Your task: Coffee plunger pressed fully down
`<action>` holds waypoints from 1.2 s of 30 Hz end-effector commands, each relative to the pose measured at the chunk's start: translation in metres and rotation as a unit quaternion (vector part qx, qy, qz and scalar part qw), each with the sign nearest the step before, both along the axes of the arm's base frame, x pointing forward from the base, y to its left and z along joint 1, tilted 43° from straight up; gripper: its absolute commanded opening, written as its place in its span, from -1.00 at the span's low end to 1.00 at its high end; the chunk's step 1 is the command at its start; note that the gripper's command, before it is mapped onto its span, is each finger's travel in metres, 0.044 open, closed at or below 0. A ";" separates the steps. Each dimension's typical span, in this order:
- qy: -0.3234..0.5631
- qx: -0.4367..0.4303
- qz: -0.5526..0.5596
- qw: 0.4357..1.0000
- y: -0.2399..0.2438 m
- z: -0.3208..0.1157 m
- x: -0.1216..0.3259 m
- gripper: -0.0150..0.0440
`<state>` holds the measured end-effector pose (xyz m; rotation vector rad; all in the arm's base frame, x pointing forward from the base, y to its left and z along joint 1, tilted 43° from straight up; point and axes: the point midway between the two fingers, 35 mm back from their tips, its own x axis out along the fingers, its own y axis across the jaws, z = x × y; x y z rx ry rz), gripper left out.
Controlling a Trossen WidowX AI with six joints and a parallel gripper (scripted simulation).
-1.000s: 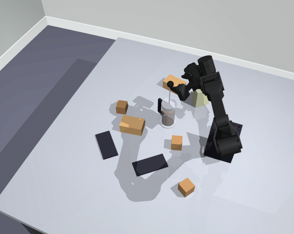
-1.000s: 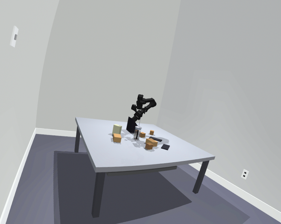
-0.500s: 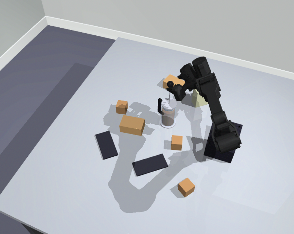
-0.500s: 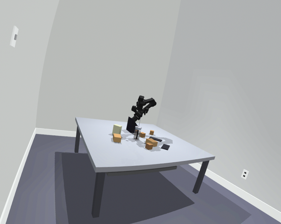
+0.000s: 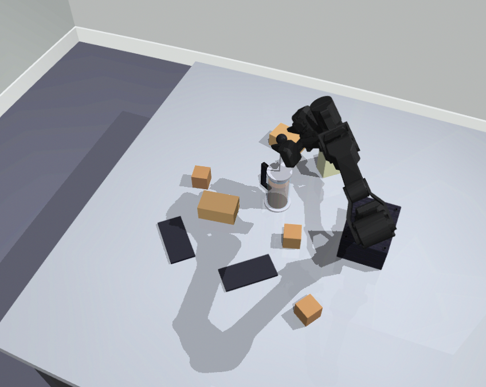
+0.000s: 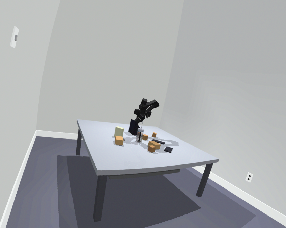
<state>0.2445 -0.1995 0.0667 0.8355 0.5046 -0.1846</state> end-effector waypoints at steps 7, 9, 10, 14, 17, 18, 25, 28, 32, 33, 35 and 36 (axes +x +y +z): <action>0.001 0.000 -0.003 1.000 -0.001 -0.001 0.001 -0.07; 0.001 0.000 -0.003 1.000 -0.001 -0.001 0.001 -0.08; 0.001 0.000 -0.003 1.000 -0.001 -0.001 0.001 -0.08; 0.001 0.000 -0.003 1.000 -0.001 -0.001 0.001 -0.08; 0.001 0.000 -0.003 1.000 -0.001 -0.001 0.001 -0.08; 0.001 -0.001 -0.003 1.000 -0.001 -0.001 0.001 -0.08; 0.002 -0.001 -0.002 1.000 0.003 -0.009 0.004 -0.08; 0.003 -0.001 -0.002 1.000 0.005 -0.013 0.005 -0.08; 0.004 -0.001 -0.002 1.000 0.008 -0.019 0.007 -0.08; 0.004 -0.001 -0.002 1.000 0.009 -0.020 0.007 -0.08; 0.004 -0.001 -0.002 1.000 0.010 -0.023 0.008 -0.08; 0.004 -0.001 -0.002 1.000 0.011 -0.024 0.009 -0.08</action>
